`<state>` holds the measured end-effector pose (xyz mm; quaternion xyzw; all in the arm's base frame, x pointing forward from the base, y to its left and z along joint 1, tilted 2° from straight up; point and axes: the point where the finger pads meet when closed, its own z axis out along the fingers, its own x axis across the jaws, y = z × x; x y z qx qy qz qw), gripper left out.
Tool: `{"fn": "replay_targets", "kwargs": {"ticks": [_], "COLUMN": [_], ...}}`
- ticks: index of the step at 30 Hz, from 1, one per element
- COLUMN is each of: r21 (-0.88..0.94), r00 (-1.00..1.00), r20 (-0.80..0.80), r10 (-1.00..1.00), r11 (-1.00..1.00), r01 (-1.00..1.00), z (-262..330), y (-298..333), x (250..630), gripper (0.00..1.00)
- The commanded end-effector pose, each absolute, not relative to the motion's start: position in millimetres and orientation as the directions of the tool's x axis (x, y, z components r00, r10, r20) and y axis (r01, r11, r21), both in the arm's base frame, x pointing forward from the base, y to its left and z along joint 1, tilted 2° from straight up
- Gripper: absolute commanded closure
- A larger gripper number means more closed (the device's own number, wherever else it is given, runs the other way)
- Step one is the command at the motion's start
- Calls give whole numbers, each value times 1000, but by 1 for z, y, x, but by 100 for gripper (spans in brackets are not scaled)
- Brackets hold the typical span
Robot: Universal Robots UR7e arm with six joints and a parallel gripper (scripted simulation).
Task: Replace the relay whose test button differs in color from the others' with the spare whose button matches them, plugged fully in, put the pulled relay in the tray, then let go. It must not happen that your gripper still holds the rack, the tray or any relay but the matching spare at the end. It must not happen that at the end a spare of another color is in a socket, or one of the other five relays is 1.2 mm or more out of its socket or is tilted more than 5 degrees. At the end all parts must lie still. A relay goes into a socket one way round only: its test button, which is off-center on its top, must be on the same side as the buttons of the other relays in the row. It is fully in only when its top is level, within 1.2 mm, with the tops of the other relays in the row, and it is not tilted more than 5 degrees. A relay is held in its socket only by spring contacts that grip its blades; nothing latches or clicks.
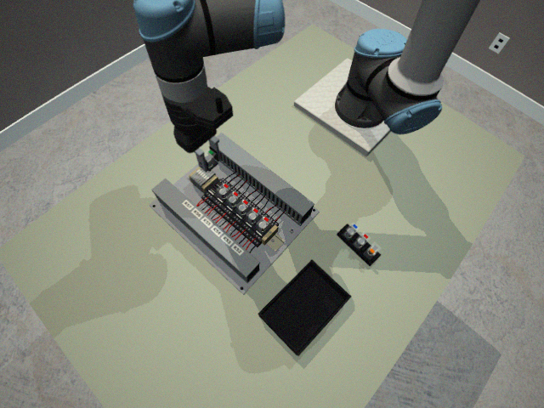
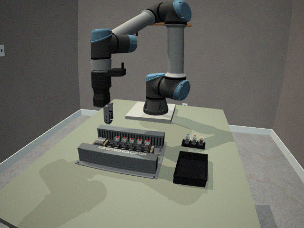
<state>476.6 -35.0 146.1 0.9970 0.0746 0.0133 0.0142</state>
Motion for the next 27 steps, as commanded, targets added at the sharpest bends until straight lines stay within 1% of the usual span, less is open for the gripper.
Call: {"fn": "replay_targets", "kwargs": {"ticks": [1,27], "r21": [31,31], "r00": [989,989], "r20": [25,25], "r10": [149,149], "r11": [-988,-988], "r01": [148,148], "z": [148,136], "y": [-35,-35], "x": [477,477], "gripper": [100,100]}}
